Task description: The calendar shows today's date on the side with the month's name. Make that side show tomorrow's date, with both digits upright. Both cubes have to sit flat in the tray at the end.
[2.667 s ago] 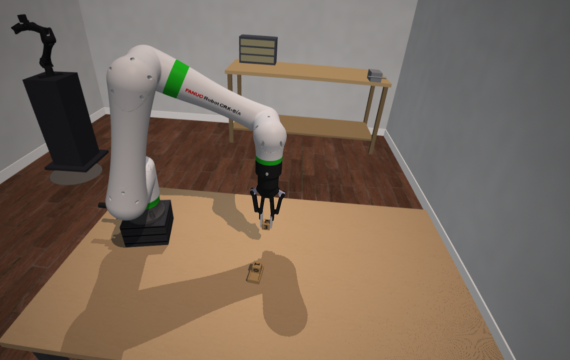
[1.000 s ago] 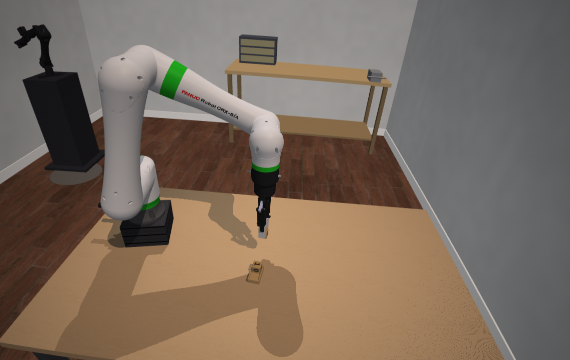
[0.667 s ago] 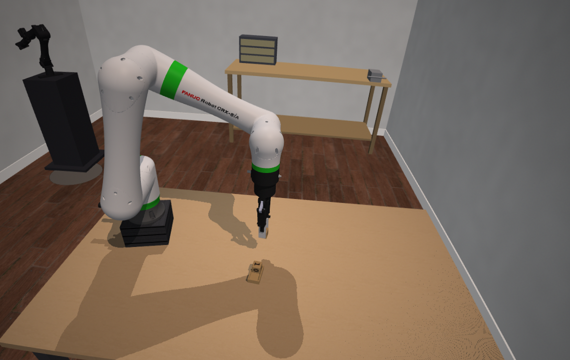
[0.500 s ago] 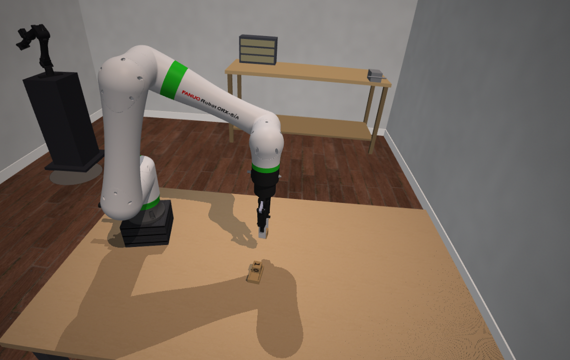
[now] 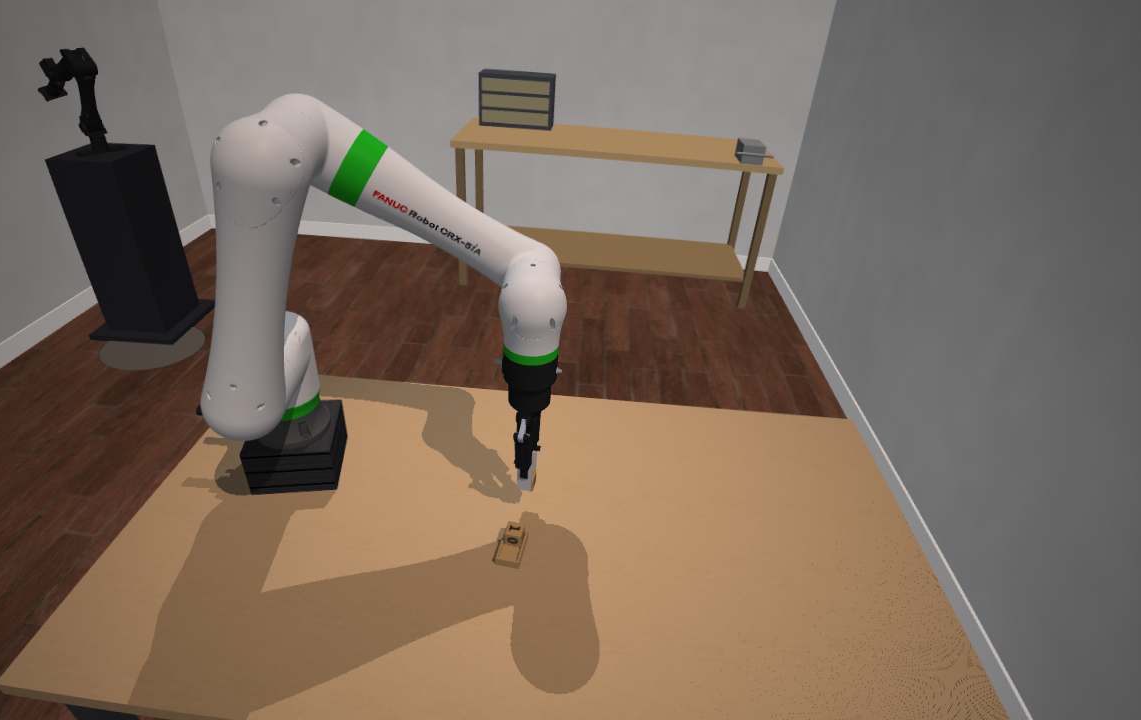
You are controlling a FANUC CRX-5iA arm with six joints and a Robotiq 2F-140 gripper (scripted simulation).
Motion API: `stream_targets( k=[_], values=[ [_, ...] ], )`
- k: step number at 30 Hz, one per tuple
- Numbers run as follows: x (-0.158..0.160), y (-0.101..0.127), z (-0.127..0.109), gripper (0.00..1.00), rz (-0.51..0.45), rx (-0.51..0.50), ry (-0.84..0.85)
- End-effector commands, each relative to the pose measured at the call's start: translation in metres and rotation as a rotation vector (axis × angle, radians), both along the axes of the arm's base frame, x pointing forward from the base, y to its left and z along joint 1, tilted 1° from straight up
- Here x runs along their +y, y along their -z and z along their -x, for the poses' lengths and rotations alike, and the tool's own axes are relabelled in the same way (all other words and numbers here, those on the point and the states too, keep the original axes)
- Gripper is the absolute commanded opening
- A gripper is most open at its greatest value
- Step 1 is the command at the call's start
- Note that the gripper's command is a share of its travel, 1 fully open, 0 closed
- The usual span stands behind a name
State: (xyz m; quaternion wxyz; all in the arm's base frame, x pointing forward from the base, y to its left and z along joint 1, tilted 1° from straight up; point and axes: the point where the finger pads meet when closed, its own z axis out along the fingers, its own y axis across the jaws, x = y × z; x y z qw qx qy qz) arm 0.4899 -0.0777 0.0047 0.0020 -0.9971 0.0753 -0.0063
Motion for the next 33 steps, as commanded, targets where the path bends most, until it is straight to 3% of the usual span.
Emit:
stream_targets(
  k=[1,14,33],
  values=[
    [0.0,0.016,-0.001,0.25,0.0,-0.001,0.0],
    [0.0,0.055,-0.001,0.25,0.0,-0.001,0.0],
    [0.0,0.059,-0.001,0.25,0.0,-0.001,0.0]
  ],
)
